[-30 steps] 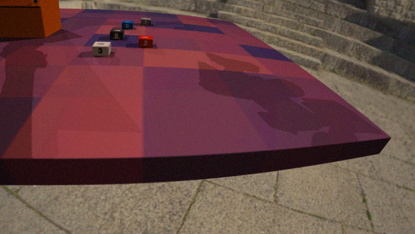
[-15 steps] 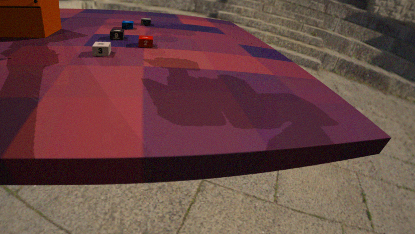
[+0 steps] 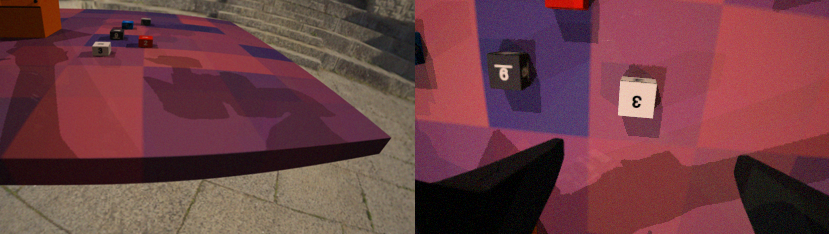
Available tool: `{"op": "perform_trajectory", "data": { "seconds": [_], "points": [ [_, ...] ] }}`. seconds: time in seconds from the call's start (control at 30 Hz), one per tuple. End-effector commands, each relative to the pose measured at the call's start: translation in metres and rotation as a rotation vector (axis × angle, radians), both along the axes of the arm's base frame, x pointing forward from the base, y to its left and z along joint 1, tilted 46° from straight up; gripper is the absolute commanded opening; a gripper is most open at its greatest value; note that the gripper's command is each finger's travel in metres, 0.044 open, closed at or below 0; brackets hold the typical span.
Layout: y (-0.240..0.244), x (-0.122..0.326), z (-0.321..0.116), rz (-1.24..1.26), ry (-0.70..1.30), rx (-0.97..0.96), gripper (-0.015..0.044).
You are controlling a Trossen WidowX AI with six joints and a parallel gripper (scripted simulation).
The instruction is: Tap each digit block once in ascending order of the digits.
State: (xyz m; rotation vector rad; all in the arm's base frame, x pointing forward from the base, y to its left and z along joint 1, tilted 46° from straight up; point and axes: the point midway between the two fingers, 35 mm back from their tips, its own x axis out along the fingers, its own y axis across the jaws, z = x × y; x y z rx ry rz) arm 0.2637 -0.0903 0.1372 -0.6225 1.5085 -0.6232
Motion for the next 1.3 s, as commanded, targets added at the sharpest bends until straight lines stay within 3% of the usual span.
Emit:
{"op": "perform_trajectory", "data": {
  "seconds": [0.0, 0.27, 1.07, 1.27],
  "points": [
    [0.001, 0.0, -0.001, 0.003, 0.004, -0.005, 0.04],
    [0.088, 0.005, -0.09, 0.003, 0.004, 0.0, 0.04],
    [0.092, 0.005, -0.095, 0.003, 0.004, -0.001, 0.04],
    [0.148, 0.016, -0.148, 0.004, 0.002, 0.008, 0.04]
  ]
}}
